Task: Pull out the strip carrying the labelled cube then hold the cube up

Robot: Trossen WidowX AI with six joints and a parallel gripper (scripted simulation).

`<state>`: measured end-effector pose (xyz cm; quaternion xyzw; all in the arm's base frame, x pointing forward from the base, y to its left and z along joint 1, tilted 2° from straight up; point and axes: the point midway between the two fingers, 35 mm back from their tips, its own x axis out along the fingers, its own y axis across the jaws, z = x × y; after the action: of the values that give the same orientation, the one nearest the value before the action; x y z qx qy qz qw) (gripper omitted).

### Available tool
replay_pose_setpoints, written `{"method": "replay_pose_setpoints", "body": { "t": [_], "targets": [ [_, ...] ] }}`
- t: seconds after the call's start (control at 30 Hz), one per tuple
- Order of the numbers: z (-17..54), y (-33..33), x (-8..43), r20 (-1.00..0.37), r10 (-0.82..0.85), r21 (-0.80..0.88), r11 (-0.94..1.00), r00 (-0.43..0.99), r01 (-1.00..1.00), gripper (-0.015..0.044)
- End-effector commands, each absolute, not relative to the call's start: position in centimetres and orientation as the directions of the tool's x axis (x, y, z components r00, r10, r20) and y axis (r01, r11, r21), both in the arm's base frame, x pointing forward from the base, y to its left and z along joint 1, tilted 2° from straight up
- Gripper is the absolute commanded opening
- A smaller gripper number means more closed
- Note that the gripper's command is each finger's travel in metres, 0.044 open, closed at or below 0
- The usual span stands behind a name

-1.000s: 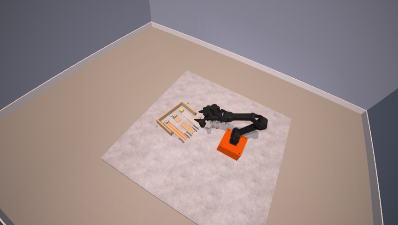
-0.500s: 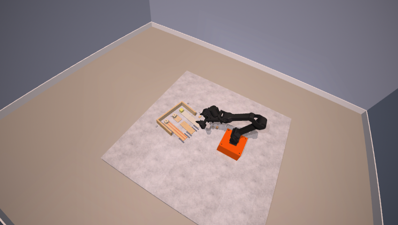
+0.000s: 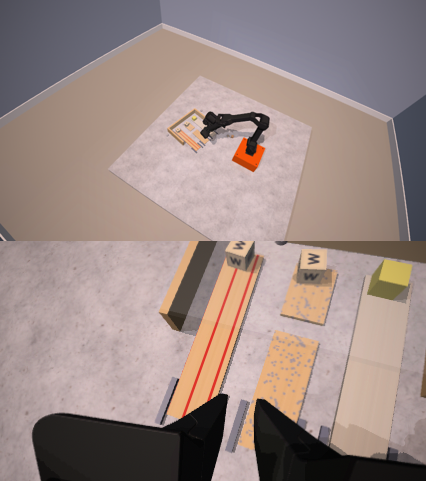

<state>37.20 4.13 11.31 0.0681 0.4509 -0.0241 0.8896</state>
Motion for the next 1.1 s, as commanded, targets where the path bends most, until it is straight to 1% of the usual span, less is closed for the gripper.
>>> {"method": "replay_pose_setpoints", "body": {
  "t": [0.0, 0.17, 0.3, 0.37, 0.57, 1.07],
  "targets": [
    [9.0, 6.2, 38.9, -0.899, 0.022, 0.105, 0.981, 0.437, 0.166, 0.0000],
    [6.2, 8.5, 40.3, -0.968, 0.008, 0.069, 0.969, 0.250, 0.236, 0.0000],
    [3.9, 10.2, 40.9, -0.994, -0.014, 0.016, 0.959, 0.106, 0.284, 0.0000],
    [3.2, 10.7, 41.0, -0.998, -0.023, -0.004, 0.955, 0.061, 0.297, 0.0000],
    [3.1, 11.0, 41.8, -0.998, -0.024, -0.006, 0.954, 0.056, 0.299, 0.0000],
    [0.9, 11.0, 42.1, -0.998, -0.024, -0.006, 0.954, 0.056, 0.299, 0.0000]
  ]
}}
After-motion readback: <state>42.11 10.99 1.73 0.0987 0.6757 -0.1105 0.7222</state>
